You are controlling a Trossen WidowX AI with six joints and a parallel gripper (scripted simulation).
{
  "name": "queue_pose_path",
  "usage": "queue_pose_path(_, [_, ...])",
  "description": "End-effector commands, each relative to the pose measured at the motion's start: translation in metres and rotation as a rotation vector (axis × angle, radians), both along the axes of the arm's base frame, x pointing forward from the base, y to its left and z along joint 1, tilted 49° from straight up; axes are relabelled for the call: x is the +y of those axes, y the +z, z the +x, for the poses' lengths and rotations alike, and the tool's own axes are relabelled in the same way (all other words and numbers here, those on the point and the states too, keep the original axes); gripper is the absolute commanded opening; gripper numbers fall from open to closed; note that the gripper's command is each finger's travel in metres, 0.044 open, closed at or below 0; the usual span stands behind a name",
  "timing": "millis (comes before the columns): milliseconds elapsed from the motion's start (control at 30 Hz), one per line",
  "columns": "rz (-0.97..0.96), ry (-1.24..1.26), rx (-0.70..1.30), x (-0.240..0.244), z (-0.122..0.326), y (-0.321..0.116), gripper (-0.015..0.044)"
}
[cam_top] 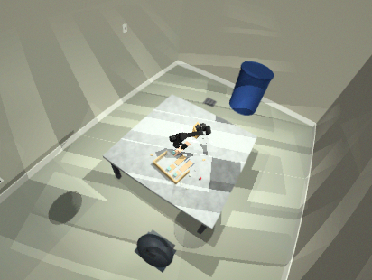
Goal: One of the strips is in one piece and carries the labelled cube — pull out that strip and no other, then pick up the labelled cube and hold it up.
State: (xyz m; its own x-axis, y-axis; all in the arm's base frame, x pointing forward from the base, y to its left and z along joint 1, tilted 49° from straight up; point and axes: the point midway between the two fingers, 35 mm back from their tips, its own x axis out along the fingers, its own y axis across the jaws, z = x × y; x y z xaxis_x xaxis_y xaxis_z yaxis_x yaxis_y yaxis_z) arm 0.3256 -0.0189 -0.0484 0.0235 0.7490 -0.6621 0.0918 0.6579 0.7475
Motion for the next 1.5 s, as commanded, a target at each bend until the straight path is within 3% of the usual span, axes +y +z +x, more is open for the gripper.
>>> queue_pose_path(0, [0.003, -0.004, 0.001, -0.003, 0.015, 0.000, 0.0440])
queue_pose_path(500, [0.003, -0.004, -0.002, -0.014, 0.068, 0.000, 0.0440])
queue_pose_path(767, [0.002, -0.004, -0.002, -0.007, 0.069, -0.007, 0.0250])
queue_pose_path(1467, [0.004, -0.004, -0.002, 0.020, 0.070, -0.030, 0.0250])
